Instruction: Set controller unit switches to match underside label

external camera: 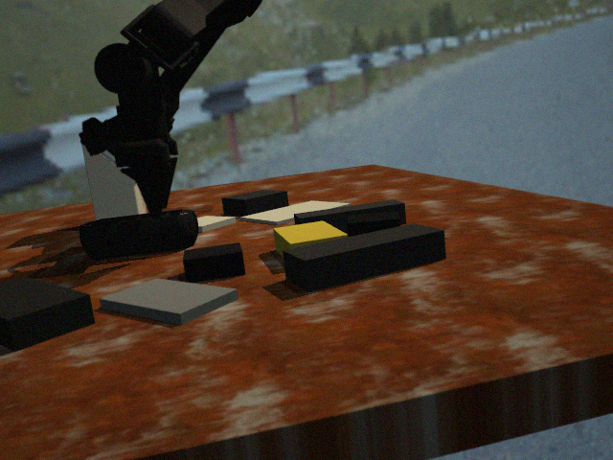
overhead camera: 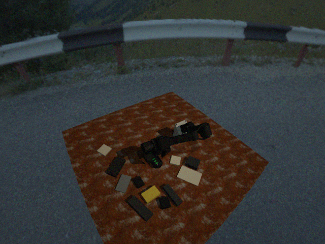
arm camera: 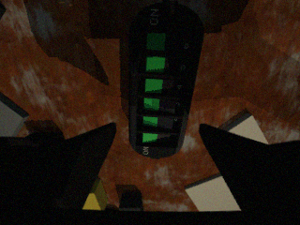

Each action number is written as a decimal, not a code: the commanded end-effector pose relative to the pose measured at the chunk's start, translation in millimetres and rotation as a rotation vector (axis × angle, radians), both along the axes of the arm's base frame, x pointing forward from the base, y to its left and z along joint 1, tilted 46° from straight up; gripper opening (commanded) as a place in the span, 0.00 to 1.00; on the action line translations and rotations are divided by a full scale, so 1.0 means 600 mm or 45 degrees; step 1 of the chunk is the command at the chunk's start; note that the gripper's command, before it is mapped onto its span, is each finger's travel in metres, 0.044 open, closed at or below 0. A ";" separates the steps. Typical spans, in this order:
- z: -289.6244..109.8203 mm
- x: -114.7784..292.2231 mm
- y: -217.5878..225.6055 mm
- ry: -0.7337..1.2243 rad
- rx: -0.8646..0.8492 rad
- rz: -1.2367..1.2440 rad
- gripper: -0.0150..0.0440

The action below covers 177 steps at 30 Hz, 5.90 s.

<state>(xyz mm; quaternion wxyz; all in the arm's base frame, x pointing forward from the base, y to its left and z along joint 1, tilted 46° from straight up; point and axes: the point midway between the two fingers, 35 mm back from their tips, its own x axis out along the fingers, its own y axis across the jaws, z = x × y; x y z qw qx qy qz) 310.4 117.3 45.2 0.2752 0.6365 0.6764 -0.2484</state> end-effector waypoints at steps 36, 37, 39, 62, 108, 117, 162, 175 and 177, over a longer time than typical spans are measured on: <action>0.044 0.004 -0.114 0.013 0.005 -0.020 0.69; 0.044 0.004 -0.114 0.013 0.005 -0.020 0.64; 0.044 0.004 -0.114 0.013 0.005 -0.020 0.56; 0.044 0.005 -0.114 0.014 0.009 -0.024 0.48; -0.026 -0.077 -0.051 0.055 -0.016 -0.042 0.25; -0.014 -0.075 -0.064 0.055 -0.018 -0.043 0.34; 0.031 -0.073 -0.110 0.056 -0.015 -0.046 0.88; 0.005 -0.015 -0.106 0.087 0.001 0.085 0.64; -0.007 0.008 -0.105 0.118 0.000 0.116 0.56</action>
